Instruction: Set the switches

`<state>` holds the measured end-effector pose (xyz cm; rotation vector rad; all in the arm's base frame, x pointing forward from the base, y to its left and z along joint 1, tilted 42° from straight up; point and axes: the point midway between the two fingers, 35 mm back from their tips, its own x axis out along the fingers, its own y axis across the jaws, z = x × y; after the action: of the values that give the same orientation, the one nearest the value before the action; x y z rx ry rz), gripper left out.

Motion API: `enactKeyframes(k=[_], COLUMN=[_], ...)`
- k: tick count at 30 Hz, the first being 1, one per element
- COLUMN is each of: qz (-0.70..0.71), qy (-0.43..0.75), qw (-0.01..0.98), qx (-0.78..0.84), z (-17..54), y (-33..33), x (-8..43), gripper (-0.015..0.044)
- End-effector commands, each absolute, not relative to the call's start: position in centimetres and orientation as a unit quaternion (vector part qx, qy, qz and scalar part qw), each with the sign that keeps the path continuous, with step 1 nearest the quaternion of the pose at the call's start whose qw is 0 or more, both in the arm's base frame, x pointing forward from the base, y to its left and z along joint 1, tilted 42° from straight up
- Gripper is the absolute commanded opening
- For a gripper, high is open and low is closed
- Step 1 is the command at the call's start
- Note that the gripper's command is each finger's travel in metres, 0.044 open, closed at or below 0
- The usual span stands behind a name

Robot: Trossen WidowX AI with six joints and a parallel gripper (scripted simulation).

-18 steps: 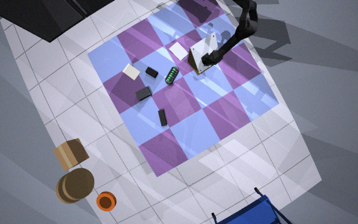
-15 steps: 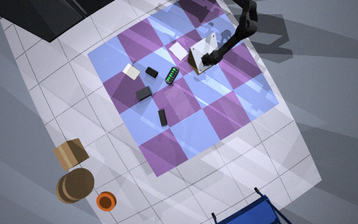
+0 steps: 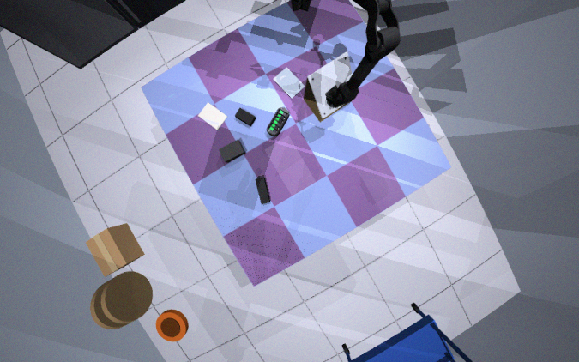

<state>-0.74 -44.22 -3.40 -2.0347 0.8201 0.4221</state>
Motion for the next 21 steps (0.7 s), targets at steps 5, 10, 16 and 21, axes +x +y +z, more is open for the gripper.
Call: enactKeyframes(k=[5, 10, 16, 21], qz=[0.299, 0.374, 0.451, 0.499], qy=[0.148, 0.012, -0.157, -0.300], qw=[0.392, 0.365, 0.317, 0.269], qx=[-0.857, -0.853, -0.819, -0.768], z=[-5.6, -6.8, -7.7, -8.1], y=[-40.7, -35.8, -27.7, -19.4], x=[12.5, 20.5, 28.0, 32.1], gripper=[0.0000, 0.0000, 0.0000, 0.0000])
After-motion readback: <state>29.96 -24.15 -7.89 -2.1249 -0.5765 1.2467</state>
